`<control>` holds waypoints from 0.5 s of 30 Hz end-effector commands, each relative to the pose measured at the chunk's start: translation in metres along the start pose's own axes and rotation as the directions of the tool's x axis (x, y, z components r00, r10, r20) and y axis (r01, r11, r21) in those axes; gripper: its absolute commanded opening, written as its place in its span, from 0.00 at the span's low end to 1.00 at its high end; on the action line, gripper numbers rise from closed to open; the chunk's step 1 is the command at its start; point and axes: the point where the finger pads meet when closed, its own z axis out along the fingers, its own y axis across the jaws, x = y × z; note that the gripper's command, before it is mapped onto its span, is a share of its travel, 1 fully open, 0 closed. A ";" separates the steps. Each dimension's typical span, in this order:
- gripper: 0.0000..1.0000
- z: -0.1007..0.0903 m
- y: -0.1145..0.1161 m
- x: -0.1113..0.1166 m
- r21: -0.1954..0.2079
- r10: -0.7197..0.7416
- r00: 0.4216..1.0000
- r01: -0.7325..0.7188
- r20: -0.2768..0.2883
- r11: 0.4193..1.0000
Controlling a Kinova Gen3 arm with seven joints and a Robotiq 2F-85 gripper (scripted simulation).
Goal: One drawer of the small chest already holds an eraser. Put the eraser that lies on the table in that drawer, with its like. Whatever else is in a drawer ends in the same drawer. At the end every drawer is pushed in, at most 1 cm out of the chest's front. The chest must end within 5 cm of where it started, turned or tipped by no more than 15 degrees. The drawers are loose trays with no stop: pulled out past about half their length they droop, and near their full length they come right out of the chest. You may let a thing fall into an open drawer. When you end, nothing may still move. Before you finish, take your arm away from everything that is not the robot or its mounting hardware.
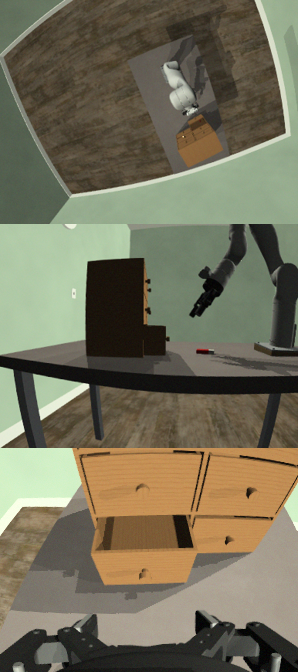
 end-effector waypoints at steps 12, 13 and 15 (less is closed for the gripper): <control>0.00 0.000 0.000 0.000 0.000 0.000 1.000 0.000 -0.001 1.000; 0.00 0.000 0.000 0.000 0.000 0.000 1.000 0.000 -0.001 1.000; 0.00 0.000 0.000 0.000 0.000 0.000 1.000 0.000 -0.001 1.000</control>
